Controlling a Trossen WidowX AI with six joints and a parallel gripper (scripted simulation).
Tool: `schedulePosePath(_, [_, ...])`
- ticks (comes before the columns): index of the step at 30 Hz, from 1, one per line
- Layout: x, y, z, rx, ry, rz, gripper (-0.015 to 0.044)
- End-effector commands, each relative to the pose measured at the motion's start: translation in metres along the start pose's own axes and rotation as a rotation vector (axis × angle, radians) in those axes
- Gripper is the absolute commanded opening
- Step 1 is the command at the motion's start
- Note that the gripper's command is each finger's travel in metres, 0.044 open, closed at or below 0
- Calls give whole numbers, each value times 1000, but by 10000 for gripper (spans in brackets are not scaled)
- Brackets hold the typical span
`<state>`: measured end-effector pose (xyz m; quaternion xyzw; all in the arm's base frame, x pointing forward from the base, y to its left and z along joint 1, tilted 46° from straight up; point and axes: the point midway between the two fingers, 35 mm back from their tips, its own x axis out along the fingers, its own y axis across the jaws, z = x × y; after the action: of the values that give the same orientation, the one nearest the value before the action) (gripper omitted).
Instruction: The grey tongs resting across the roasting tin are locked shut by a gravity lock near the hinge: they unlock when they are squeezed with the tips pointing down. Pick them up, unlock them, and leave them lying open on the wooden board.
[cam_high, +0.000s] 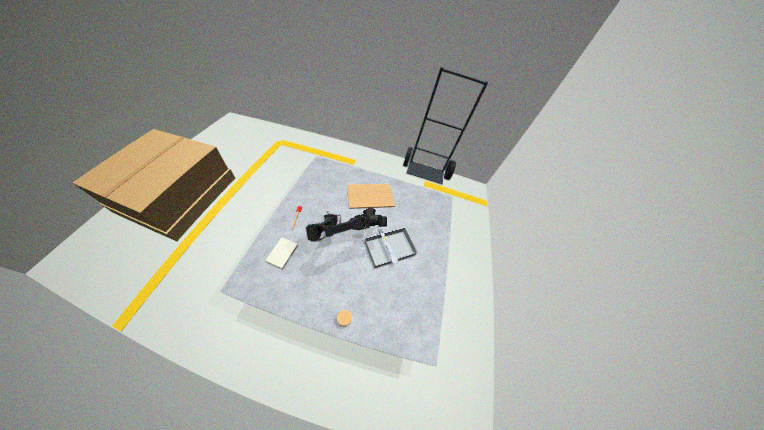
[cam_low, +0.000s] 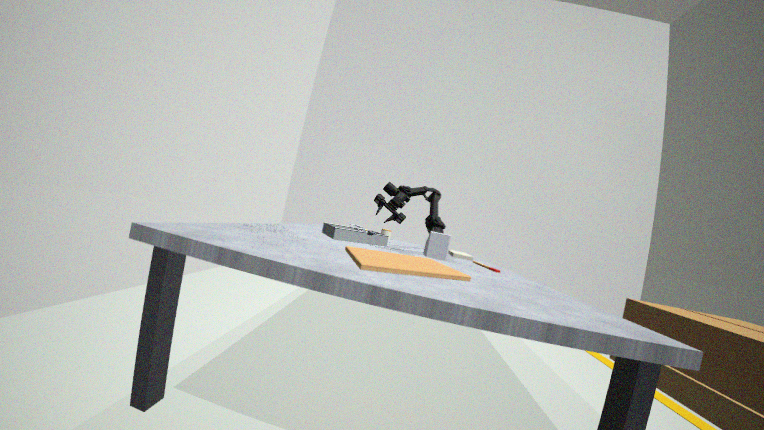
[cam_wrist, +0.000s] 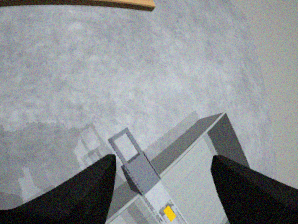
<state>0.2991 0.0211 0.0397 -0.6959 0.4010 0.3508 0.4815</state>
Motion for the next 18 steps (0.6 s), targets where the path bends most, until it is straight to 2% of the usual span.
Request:
schedulePosePath(1, [8, -30, -68, -377, 178, 91, 260])
schedulePosePath(6, [10, -38, -99, -532, 236, 157, 260])
schedulePosePath(18, [10, -38, -99, -532, 236, 157, 260])
